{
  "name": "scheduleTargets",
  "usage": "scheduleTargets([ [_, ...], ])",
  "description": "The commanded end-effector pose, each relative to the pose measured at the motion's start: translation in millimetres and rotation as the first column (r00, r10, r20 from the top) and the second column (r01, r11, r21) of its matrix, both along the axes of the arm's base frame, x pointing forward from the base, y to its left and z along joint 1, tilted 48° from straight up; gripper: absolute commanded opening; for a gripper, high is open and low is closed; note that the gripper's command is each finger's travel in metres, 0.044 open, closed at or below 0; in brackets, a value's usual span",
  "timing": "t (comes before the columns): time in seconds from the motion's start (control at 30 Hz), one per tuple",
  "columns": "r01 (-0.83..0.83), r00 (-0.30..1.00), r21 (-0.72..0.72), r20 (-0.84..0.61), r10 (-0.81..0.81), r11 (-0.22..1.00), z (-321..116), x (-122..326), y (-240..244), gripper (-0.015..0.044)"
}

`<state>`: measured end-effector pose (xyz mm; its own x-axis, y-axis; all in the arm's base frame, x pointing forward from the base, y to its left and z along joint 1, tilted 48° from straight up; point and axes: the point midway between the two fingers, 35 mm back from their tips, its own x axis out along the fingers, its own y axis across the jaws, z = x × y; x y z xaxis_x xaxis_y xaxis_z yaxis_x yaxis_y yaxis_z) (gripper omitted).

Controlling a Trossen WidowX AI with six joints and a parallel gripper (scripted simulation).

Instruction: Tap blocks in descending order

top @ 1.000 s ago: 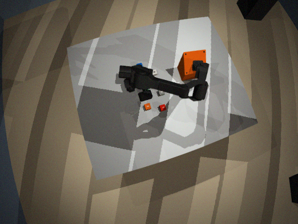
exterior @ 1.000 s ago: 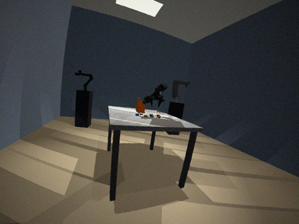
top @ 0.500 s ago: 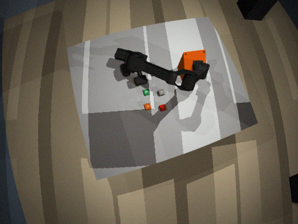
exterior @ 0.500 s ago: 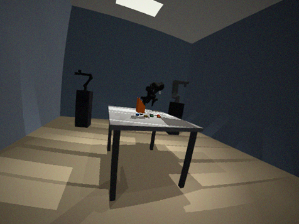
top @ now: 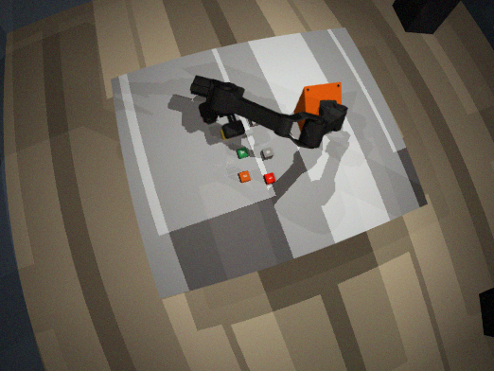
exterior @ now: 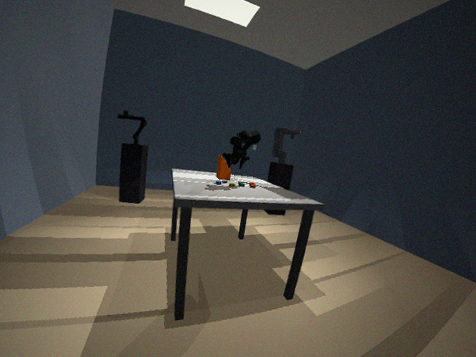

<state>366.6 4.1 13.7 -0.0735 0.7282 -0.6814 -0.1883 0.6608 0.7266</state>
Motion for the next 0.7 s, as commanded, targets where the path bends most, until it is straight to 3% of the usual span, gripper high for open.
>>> scheduleTargets([
  [0.0, 0.011, 1.000, -0.009, -0.021, -0.011, 1.000, -44, -27, -45, 0.0400],
  [0.3, 0.009, 1.000, -0.006, -0.022, -0.009, 1.000, -64, -42, -63, 0.0400],
  [0.5, 0.009, 1.000, -0.003, -0.022, -0.009, 1.000, -117, -48, -6, 0.0242],
  [0.67, 0.009, 1.000, -0.003, -0.022, -0.009, 1.000, -119, -49, -4, 0.0111],
])
